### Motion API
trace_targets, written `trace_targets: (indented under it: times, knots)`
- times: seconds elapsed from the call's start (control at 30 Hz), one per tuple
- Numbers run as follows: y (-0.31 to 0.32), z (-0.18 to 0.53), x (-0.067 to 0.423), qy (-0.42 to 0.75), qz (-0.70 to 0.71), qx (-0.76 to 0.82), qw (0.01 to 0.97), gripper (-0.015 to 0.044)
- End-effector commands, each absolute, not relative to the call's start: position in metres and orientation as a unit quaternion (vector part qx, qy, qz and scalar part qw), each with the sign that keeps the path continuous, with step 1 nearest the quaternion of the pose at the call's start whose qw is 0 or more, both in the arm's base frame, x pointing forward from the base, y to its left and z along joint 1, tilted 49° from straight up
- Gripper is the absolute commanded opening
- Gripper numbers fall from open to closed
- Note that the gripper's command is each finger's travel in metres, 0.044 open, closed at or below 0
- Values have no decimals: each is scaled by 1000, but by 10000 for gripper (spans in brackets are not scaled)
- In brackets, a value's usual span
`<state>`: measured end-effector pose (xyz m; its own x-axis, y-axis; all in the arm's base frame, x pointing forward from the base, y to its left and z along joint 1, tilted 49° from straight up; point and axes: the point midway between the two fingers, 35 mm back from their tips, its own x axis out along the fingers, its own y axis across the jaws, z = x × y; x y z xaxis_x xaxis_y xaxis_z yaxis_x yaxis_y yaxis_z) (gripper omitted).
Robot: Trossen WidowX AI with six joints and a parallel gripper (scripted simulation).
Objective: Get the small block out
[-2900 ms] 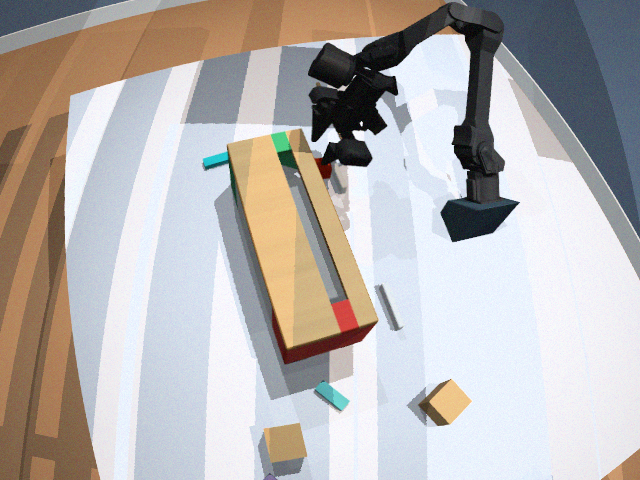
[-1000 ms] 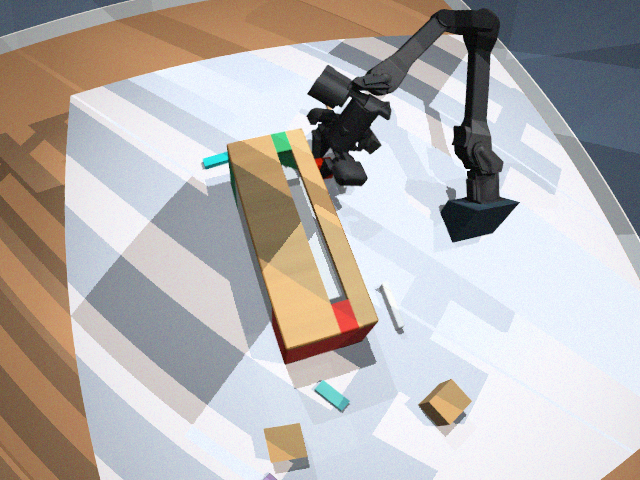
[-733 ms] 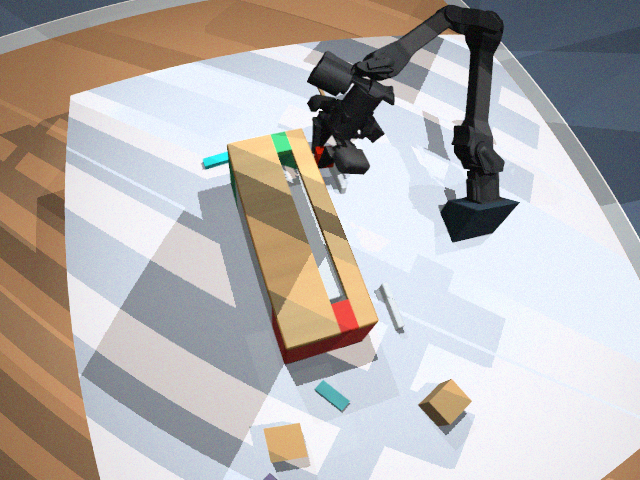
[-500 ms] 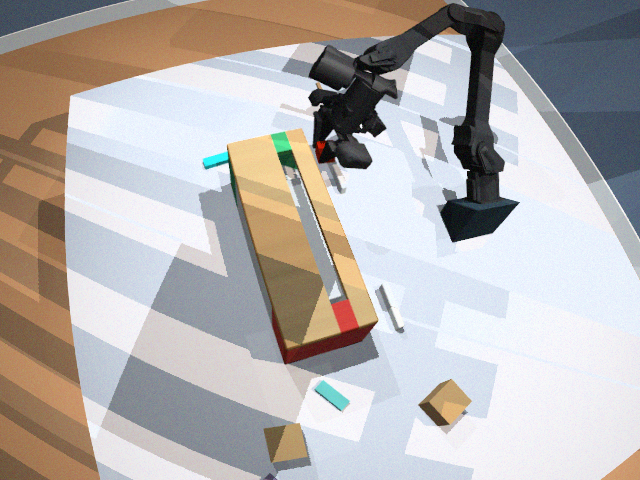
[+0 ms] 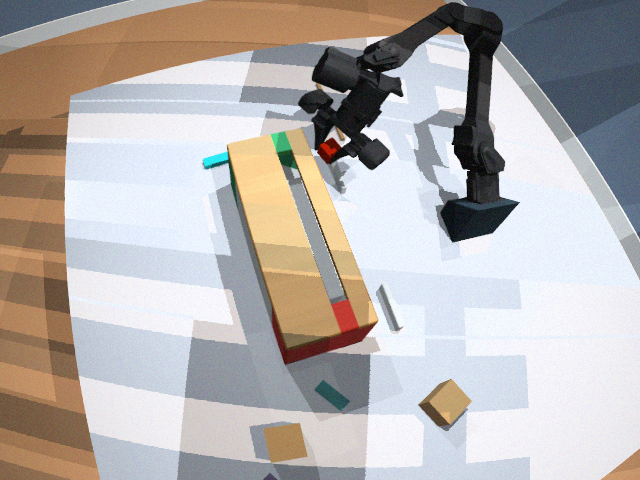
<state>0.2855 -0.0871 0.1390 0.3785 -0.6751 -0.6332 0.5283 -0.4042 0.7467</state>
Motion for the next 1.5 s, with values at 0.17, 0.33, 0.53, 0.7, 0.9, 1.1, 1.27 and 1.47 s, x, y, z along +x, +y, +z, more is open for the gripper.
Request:
trace_targets:
  times: [0.17, 0.33, 0.53, 0.7, 0.9, 1.1, 1.27, 1.47]
  knots:
    - [-76, 138, 282, 58, -561, 498, 659, 0]
    - [-71, 137, 279, 118, -555, 422, 707, 0]
    - [-65, 136, 276, 189, -539, 324, 754, 0]
    - [-60, 135, 274, 246, -519, 238, 783, 0]
    - [-55, 135, 270, 310, -487, 132, 806, 0]
    - [-50, 135, 267, 370, -446, 23, 815, 0]
    - [-45, 135, 264, 414, -407, -68, 811, 0]
    - [-40, 136, 261, 462, -354, -177, 794, 0]
